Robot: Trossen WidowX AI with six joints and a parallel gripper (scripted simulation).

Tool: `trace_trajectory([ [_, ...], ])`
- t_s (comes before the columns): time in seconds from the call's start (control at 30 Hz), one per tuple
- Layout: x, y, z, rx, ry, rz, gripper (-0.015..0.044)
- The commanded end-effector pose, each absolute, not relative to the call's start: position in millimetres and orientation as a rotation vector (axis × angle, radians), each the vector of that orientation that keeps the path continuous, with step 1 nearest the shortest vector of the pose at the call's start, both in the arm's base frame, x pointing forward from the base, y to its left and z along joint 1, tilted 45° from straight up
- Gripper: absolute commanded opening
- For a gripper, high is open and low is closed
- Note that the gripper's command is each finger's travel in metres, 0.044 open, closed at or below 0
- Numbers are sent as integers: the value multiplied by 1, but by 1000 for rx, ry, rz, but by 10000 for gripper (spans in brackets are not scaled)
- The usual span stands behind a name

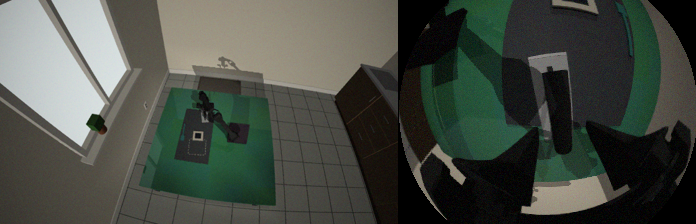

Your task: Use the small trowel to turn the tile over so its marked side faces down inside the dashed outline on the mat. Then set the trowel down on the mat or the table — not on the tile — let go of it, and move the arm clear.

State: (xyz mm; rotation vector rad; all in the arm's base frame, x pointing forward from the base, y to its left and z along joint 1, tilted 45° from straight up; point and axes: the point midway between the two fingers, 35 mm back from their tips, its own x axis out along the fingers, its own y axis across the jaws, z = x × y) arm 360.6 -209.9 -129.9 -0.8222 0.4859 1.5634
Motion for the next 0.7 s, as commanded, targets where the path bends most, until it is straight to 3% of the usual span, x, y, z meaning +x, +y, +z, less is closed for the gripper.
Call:
trace_trajectory([
  [0.0, 361, -203, -136, -820, 473, 1576, 270],
  [0.6, 362, -185, -156, -842, 446, 1603, 270],
  [0.67, 362, -185, -156, -842, 446, 1603, 217],
])
